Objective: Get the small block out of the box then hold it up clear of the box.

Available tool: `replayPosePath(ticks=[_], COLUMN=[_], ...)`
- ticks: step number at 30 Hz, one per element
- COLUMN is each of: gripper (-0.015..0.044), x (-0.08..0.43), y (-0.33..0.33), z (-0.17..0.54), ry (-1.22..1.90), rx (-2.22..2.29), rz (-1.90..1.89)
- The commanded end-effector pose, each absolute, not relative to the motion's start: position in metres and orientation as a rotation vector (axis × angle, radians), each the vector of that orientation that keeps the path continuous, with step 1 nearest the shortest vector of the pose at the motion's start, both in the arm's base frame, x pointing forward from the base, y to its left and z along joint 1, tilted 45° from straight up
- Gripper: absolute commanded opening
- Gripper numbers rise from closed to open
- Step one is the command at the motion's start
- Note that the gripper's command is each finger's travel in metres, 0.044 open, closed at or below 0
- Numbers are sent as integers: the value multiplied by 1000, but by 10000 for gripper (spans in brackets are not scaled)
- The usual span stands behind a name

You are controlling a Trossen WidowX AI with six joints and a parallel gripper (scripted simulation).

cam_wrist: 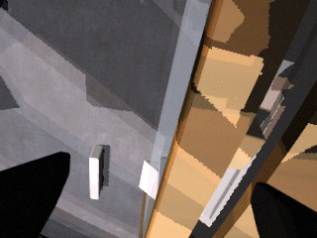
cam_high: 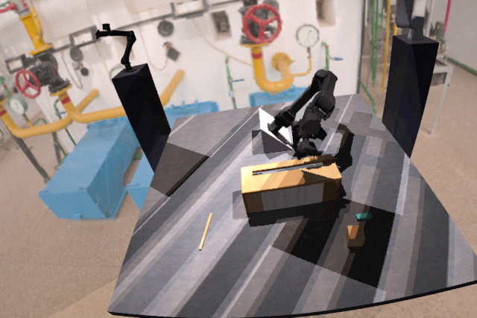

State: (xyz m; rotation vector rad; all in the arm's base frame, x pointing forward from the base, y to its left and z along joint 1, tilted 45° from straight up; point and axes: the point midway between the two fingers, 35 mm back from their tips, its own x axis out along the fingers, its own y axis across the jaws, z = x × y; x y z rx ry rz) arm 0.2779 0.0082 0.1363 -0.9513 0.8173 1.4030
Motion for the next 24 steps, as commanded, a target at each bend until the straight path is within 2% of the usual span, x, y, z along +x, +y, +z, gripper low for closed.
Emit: replayPosePath(ticks=[1,24], gripper=[400,400], x=[278,281], y=[13,43], z=[131,108], ry=[819,818], rx=[-939,-940], rz=[1409,1408])
